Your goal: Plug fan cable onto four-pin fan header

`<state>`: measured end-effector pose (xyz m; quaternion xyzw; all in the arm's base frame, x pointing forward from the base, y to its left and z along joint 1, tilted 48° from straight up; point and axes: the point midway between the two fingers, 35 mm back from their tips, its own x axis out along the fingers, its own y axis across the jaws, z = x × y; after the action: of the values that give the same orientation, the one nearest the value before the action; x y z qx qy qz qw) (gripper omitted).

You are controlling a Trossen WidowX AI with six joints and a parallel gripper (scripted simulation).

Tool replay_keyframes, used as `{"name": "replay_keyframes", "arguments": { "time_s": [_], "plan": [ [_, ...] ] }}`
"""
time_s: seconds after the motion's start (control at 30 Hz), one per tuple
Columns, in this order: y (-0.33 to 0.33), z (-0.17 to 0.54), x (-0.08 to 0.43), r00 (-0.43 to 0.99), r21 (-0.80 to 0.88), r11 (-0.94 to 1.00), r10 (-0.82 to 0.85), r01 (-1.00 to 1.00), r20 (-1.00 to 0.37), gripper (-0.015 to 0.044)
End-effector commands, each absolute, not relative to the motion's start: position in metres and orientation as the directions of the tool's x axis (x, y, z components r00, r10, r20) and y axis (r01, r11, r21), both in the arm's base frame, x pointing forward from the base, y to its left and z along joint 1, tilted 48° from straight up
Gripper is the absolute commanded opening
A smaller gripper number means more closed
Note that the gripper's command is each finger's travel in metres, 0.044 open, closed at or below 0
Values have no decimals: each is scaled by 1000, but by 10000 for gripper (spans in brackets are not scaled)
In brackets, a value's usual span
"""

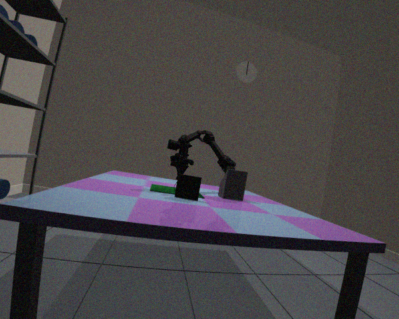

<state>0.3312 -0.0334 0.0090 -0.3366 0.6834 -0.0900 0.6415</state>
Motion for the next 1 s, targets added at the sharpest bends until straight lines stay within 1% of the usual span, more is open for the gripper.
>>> {"name": "replay_keyframes", "arguments": {
  "time_s": [0.0, 0.97],
  "plan": [
    [-34, 4, 331, 66, -529, 775, -543, -345, -837, 0],
    [-41, -22, 333, 185, -406, 849, -363, -339, -913, 0]
  ]
}}
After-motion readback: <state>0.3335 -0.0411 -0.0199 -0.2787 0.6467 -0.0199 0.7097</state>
